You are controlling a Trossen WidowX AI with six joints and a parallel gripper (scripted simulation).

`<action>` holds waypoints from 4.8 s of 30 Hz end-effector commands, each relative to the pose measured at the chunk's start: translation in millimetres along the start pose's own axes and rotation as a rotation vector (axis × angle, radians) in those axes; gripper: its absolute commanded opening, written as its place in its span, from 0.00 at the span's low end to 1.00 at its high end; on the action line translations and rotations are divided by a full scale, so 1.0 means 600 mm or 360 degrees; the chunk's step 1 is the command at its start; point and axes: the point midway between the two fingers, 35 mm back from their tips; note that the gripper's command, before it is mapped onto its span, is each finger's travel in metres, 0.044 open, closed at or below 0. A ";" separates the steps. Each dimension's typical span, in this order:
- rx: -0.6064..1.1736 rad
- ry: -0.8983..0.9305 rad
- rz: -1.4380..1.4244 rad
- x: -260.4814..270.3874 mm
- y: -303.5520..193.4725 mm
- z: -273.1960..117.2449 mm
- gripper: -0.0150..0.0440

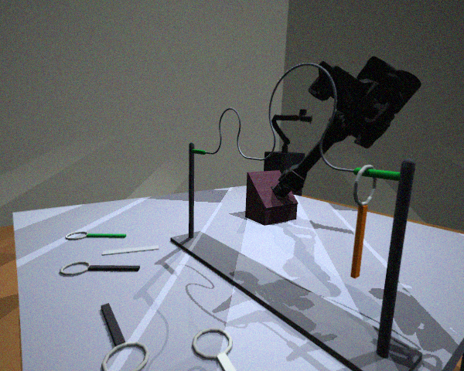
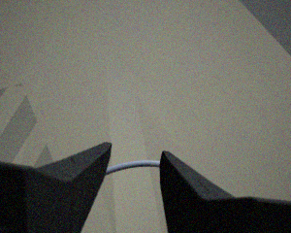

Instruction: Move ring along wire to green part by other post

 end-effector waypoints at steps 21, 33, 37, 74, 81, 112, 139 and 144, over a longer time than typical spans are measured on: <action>0.0596 0.0361 0.0519 0.275 -0.232 -0.255 0.53; 0.0753 0.0195 0.0771 0.322 -0.344 -0.386 0.53; 0.0753 0.0195 0.0771 0.322 -0.344 -0.386 0.53; 0.0740 0.0204 0.0771 0.322 -0.324 -0.238 0.53; 0.0738 0.0205 0.0771 0.327 -0.331 -0.221 0.53; 0.0735 0.0207 0.0770 0.337 -0.356 -0.167 0.53; 0.0735 0.0204 0.0760 0.336 -0.358 -0.168 0.30; 0.0735 0.0204 0.0760 0.336 -0.358 -0.168 0.08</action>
Point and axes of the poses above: the point midway between the two fingers, 35 mm back from their tips, its own z axis out along the fingers, its own x axis across the jaws, y = z × x, and after that the axes turned 1 degree about z, right-handed
